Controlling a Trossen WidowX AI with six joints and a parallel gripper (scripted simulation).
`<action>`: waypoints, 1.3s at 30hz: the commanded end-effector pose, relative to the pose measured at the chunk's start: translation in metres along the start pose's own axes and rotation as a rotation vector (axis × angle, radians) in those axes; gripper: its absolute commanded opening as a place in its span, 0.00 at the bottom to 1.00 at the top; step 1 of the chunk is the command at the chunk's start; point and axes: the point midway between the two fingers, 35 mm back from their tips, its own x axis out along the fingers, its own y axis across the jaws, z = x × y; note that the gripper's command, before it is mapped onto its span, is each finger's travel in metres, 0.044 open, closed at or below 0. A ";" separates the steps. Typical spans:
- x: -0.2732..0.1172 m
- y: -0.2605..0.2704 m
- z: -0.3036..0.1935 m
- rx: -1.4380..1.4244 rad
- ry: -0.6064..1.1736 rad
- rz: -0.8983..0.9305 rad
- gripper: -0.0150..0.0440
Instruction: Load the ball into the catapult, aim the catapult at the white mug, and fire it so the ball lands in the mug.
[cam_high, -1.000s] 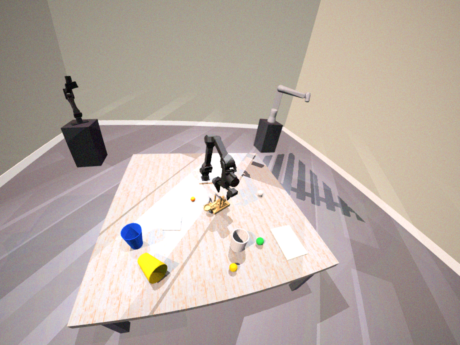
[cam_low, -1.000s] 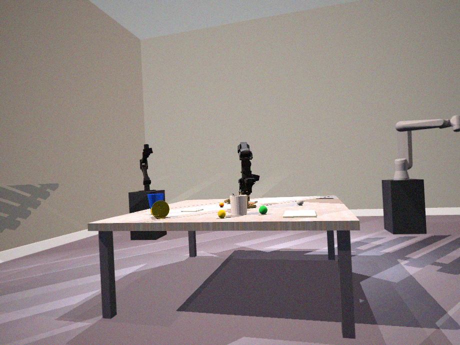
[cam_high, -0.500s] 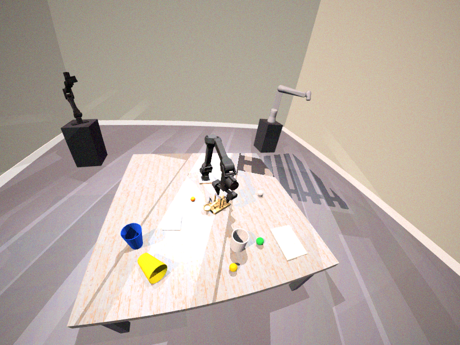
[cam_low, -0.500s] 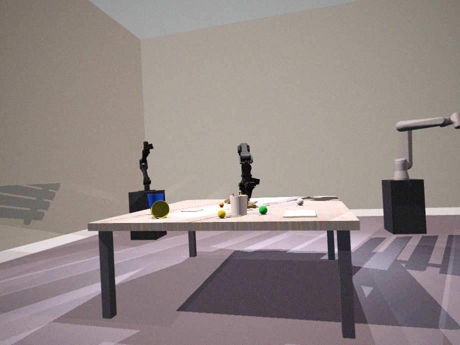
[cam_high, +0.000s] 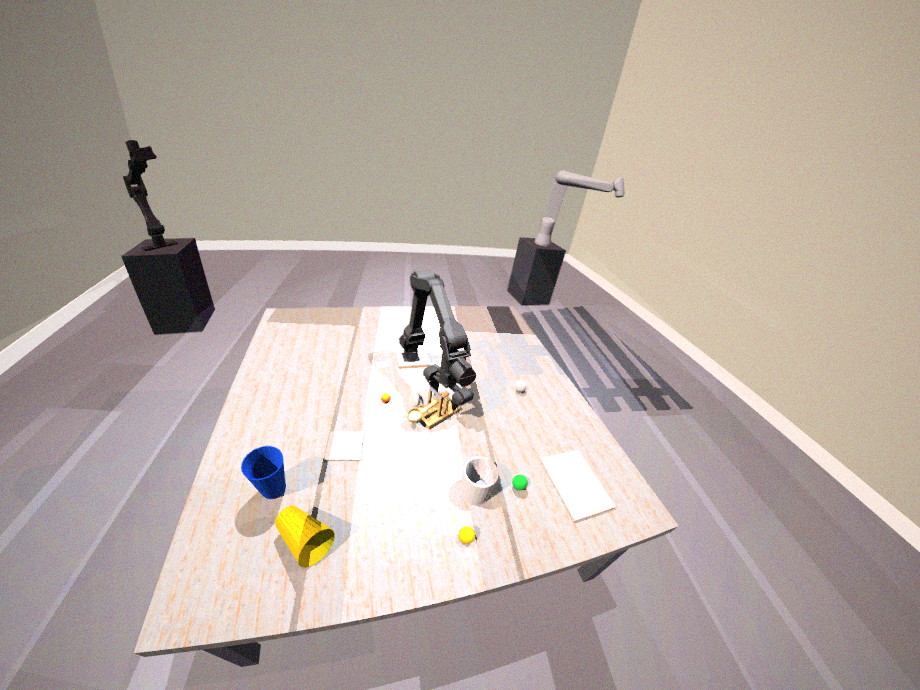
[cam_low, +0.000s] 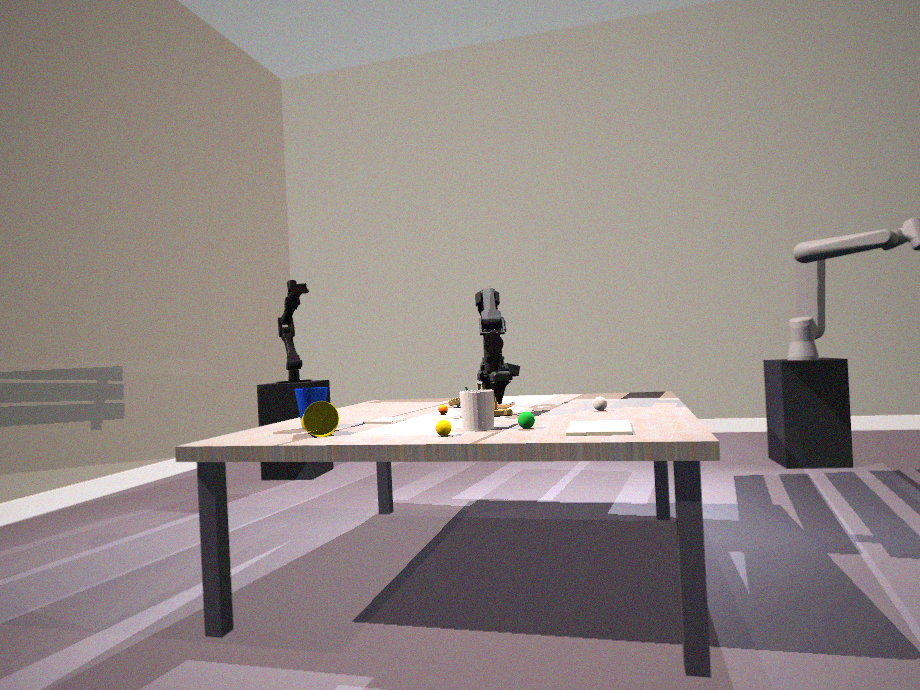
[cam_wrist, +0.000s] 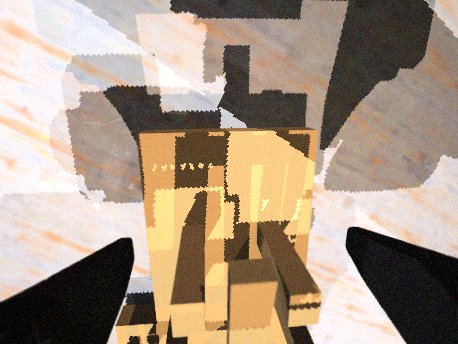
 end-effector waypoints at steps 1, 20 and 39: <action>0.007 0.003 0.001 -0.002 -0.005 0.017 1.00; 0.004 0.001 0.000 0.000 -0.002 0.007 0.51; -0.046 0.001 0.000 0.082 -0.002 0.011 0.25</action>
